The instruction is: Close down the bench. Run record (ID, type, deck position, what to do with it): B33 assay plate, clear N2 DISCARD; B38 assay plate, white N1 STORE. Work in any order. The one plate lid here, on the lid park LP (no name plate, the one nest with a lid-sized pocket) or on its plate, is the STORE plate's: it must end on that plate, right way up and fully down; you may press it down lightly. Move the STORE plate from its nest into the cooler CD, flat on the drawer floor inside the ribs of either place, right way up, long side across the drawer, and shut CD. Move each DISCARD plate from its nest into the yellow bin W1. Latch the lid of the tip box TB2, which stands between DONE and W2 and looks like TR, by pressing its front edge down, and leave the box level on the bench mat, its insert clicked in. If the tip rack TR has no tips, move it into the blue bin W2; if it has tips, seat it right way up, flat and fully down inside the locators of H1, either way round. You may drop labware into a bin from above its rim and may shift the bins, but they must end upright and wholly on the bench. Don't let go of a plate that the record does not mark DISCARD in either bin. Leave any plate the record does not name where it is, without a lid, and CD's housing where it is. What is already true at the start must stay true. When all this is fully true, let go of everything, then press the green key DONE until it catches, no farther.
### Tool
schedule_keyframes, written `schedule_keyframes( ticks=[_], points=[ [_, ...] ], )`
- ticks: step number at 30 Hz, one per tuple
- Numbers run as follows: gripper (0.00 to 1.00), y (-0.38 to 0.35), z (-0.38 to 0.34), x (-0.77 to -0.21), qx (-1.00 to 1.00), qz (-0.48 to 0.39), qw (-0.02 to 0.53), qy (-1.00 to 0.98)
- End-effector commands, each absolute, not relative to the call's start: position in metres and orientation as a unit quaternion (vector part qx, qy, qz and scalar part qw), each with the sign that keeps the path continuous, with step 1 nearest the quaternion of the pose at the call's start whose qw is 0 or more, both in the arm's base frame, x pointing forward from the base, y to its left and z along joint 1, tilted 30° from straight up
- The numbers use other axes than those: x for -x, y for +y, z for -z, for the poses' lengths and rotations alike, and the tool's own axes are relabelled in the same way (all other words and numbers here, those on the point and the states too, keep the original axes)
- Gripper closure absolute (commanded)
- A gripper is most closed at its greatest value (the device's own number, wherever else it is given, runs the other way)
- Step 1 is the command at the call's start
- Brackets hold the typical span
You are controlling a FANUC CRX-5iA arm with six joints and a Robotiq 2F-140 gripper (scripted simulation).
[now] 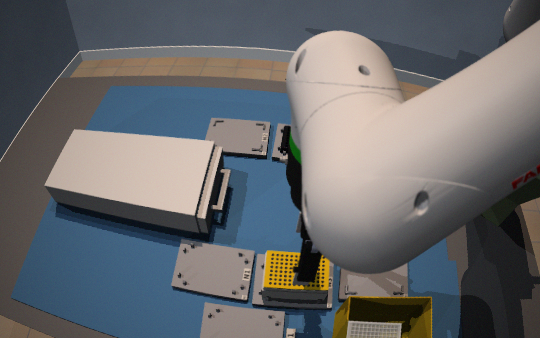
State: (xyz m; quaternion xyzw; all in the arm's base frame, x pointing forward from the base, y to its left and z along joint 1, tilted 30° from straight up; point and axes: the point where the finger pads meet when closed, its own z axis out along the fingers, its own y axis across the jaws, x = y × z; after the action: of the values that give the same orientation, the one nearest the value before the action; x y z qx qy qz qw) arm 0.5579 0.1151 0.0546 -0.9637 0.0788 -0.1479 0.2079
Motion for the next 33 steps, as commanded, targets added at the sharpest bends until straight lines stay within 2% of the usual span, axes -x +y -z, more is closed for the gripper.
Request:
schedule_keyframes(
  ticks=[1, 33],
  points=[
    [0.34, 0.117, -0.051, -0.560, 0.964, 0.148, 0.208, 0.079],
    [0.34, 0.131, -0.018, -0.571, 0.964, 0.148, 0.208, 0.079]
  ],
)
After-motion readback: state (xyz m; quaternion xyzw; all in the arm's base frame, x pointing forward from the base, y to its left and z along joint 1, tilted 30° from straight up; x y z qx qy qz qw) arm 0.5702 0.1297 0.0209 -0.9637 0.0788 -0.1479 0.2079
